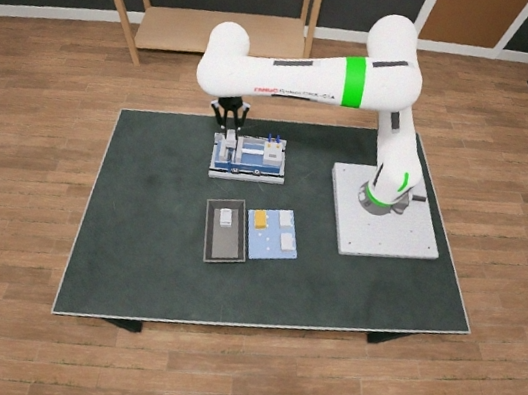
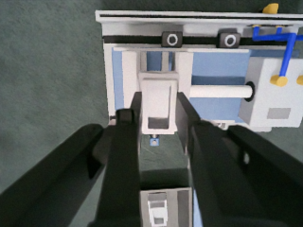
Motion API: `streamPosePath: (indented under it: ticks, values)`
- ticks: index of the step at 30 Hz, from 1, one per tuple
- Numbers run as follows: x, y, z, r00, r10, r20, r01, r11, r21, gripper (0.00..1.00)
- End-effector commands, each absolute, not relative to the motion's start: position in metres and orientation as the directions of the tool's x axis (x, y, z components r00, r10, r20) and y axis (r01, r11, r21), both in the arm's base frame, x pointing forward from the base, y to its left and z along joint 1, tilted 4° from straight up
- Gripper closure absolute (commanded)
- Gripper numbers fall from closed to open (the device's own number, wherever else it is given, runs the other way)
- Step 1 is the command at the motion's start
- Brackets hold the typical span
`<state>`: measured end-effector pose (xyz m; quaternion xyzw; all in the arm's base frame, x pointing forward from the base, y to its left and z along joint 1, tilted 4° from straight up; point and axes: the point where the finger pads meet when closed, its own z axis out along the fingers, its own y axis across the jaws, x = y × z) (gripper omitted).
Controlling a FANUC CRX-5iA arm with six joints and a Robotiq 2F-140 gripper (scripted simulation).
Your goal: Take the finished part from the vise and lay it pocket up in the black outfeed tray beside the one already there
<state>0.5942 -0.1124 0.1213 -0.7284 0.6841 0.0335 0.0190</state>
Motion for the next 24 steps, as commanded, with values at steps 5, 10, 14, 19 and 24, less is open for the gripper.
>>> streamPosePath:
  ticks: [5, 10, 14, 19, 24]
  values:
    - [0.6, -0.079, 0.125, 0.071, -0.995, -0.073, -0.997, -0.072, 0.015, 0.9]
    - [0.605, -0.027, 0.129, 0.084, -0.994, -0.072, -0.996, -0.085, 0.014, 0.9]
    - [0.606, 0.01, 0.131, 0.093, -0.993, -0.071, -0.995, -0.094, 0.013, 0.9]
    - [0.604, 0.051, 0.134, 0.103, -0.992, -0.071, -0.994, -0.104, 0.012, 0.9]
    - [0.599, 0.097, 0.137, 0.114, -0.991, -0.071, -0.993, -0.115, 0.011, 0.9]
